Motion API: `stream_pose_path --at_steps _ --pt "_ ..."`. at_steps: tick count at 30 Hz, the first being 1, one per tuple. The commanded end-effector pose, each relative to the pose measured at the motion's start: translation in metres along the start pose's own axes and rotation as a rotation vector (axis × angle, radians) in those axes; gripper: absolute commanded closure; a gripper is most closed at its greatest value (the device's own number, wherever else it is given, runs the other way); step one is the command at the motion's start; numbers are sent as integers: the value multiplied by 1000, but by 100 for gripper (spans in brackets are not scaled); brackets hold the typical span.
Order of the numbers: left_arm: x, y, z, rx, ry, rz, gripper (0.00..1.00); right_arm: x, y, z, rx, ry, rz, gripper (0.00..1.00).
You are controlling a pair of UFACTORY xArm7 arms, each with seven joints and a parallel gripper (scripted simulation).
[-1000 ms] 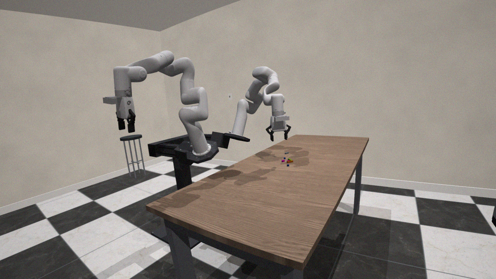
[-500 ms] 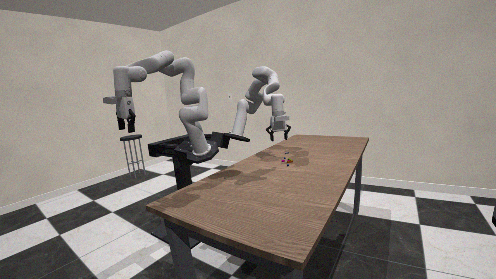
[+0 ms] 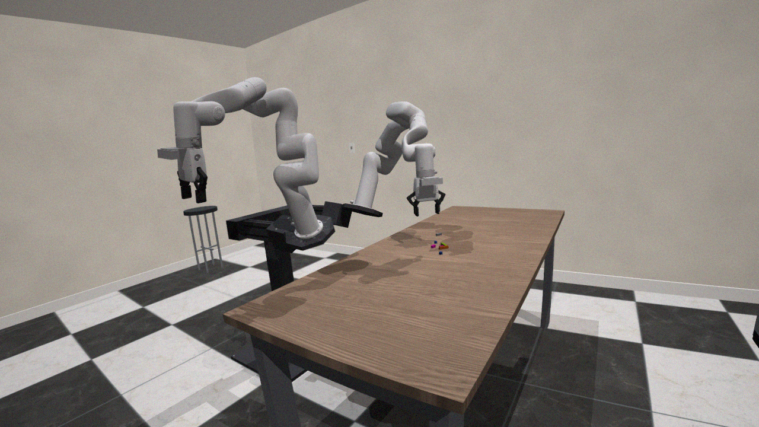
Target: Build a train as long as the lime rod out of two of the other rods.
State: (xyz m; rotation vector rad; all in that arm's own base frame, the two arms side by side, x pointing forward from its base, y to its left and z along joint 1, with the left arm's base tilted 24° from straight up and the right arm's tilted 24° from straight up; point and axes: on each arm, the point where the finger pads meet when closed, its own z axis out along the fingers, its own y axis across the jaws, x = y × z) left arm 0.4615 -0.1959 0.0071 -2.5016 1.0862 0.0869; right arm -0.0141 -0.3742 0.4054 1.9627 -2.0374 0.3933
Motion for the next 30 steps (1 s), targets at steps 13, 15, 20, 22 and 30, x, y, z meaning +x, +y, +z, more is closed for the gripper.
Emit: stream_pose_path --at_steps 13,15,20,22,30 --pt "-11 -16 12 1 1 -317 0 1 0 -2 1 5 1 0" --pt "-14 -20 15 2 0 -396 0 1 0 -2 1 5 1 0" --pt "-23 -31 24 2 -2 -603 0 1 0 -2 1 5 1 0" --pt "-27 -35 27 3 -3 -685 0 1 0 -2 1 5 1 0" --pt "-39 -49 37 4 -4 -956 0 1 0 -2 1 5 1 0"
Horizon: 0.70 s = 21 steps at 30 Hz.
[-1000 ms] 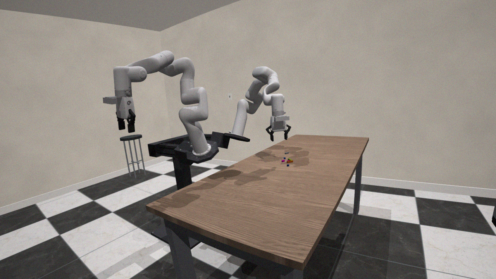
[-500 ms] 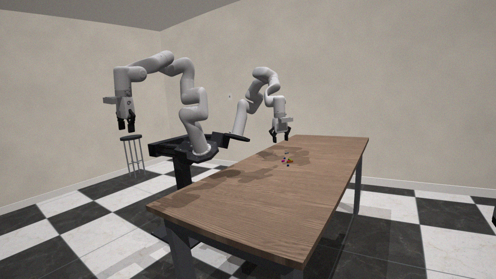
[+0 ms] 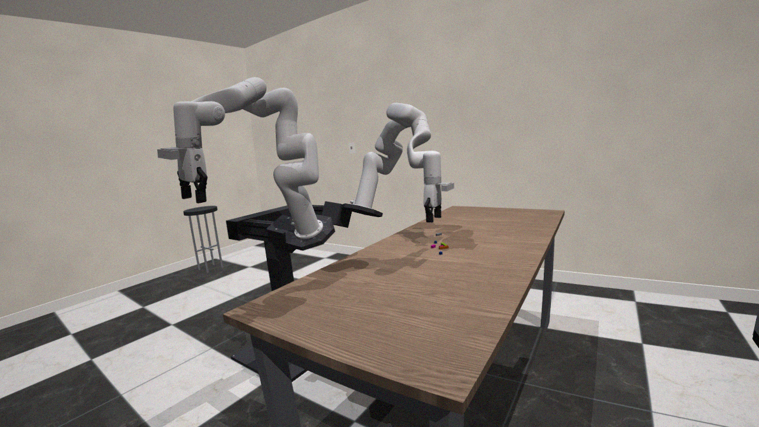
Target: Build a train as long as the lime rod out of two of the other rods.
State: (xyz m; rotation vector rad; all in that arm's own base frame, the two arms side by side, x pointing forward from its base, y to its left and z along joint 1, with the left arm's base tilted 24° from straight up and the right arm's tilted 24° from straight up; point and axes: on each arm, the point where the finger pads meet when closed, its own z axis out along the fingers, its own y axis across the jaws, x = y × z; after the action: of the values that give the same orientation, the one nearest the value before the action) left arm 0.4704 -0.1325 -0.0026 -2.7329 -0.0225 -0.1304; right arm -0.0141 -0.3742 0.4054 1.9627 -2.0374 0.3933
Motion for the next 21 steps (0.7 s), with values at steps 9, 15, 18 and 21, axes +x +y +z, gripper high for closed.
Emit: stream_pose_path --at_steps 9,15,18,21 --pt "4 -33 15 -2 13 -496 0 1 0 -2 1 5 1 0" --pt "5 -47 21 -4 13 -698 0 1 0 -2 1 5 1 0" --pt "5 -55 25 -5 13 -812 0 1 0 -2 1 5 1 0" --pt "5 -64 28 -7 13 -936 0 1 0 -2 1 5 1 0"
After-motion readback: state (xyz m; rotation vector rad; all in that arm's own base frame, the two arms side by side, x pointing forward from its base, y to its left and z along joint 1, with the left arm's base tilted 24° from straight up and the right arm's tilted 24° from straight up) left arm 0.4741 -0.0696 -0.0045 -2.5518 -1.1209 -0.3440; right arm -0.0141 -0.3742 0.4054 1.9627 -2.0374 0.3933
